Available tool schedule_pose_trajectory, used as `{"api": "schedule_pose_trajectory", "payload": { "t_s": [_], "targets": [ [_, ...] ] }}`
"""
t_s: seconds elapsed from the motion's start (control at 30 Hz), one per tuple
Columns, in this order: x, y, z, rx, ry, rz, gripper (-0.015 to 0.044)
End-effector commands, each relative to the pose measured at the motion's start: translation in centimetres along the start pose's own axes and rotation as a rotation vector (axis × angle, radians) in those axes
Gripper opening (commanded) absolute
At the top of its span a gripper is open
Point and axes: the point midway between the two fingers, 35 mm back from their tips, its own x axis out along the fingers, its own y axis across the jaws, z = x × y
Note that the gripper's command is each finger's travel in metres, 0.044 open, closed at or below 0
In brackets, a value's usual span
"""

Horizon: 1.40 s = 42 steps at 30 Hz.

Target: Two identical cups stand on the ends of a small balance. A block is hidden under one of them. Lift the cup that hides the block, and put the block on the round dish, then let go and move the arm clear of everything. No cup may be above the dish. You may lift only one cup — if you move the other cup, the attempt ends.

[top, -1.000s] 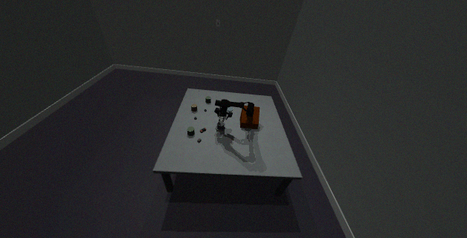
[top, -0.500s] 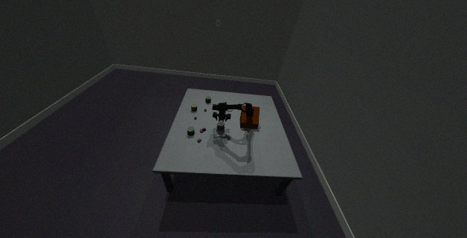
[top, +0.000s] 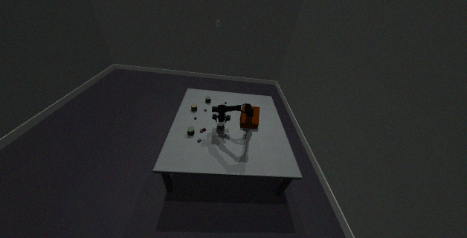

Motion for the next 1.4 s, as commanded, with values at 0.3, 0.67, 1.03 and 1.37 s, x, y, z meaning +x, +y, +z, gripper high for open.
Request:
{"api": "schedule_pose_trajectory", "payload": {
  "t_s": [0.3,0.67,1.03,1.37],
  "targets": [
    [2.4,0.2,-0.2,0.01,0.005,0.008,0.044],
    [4.1,0.3,-0.2,0.01,0.004,0.008,0.044],
    [5.2,0.4,-0.2,0.011,0.0,0.008,0.042],
    [5.2,0.4,-0.2,0.011,0.0,0.008,0.0353]
  ]
}}
